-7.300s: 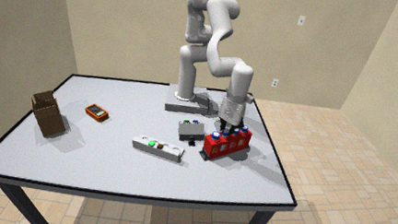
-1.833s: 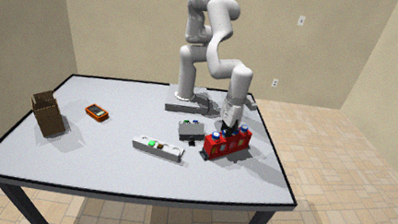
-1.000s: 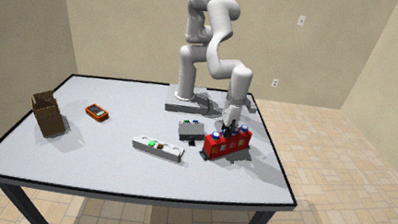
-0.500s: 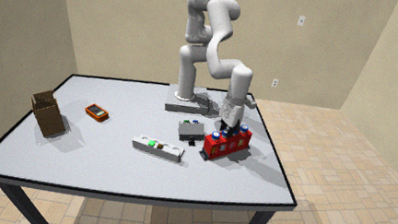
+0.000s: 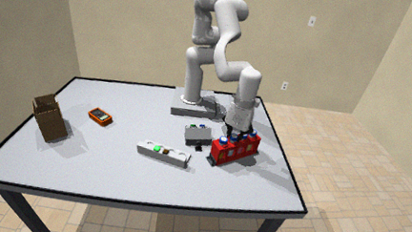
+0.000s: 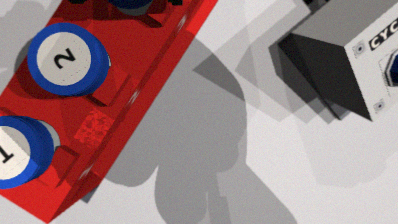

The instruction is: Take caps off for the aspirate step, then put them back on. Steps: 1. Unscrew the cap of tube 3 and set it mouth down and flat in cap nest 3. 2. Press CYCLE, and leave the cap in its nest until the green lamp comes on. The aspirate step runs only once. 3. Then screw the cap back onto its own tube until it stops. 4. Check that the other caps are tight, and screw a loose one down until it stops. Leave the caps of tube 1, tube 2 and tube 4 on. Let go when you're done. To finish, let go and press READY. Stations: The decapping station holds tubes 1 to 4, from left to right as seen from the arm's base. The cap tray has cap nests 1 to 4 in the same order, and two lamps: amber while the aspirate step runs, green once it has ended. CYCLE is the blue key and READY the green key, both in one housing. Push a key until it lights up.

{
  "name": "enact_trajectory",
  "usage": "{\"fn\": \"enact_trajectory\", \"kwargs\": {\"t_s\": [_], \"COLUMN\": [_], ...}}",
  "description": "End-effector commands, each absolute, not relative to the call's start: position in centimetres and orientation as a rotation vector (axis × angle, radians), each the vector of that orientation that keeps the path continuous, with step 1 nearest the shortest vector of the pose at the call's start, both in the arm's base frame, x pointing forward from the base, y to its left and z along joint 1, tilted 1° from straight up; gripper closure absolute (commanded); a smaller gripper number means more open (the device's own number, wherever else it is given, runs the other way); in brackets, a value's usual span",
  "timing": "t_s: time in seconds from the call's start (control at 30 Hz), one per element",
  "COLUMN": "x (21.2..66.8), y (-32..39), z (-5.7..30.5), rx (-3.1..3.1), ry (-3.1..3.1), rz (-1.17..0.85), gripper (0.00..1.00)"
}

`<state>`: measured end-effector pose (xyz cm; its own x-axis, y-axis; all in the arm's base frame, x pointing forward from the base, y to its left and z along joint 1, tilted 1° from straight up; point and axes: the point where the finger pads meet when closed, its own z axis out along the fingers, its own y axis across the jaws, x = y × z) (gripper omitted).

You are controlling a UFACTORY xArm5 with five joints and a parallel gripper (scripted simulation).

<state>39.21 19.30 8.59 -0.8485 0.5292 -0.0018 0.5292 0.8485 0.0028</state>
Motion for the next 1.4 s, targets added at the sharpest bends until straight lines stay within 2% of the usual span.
{"fn": "enact_trajectory", "kwargs": {"t_s": [0.0, 0.3, 0.33, 0.83, 1.37], "x": [39.36, 39.35, 39.35, 39.35, 39.36], "y": [19.37, 19.37, 19.37, 19.37, 19.37], "z": [8.74, 8.74, 8.74, 8.74, 8.70], "rx": [0.549, 0.521, 0.521, 0.598, 1.684], "ry": [3.094, 3.099, 3.099, 3.085, 2.660], "rz": [0.022, 0.022, 0.022, 0.022, 0.019], "gripper": [0.54, 0.54, 1.00, 1.00, 1.00]}}
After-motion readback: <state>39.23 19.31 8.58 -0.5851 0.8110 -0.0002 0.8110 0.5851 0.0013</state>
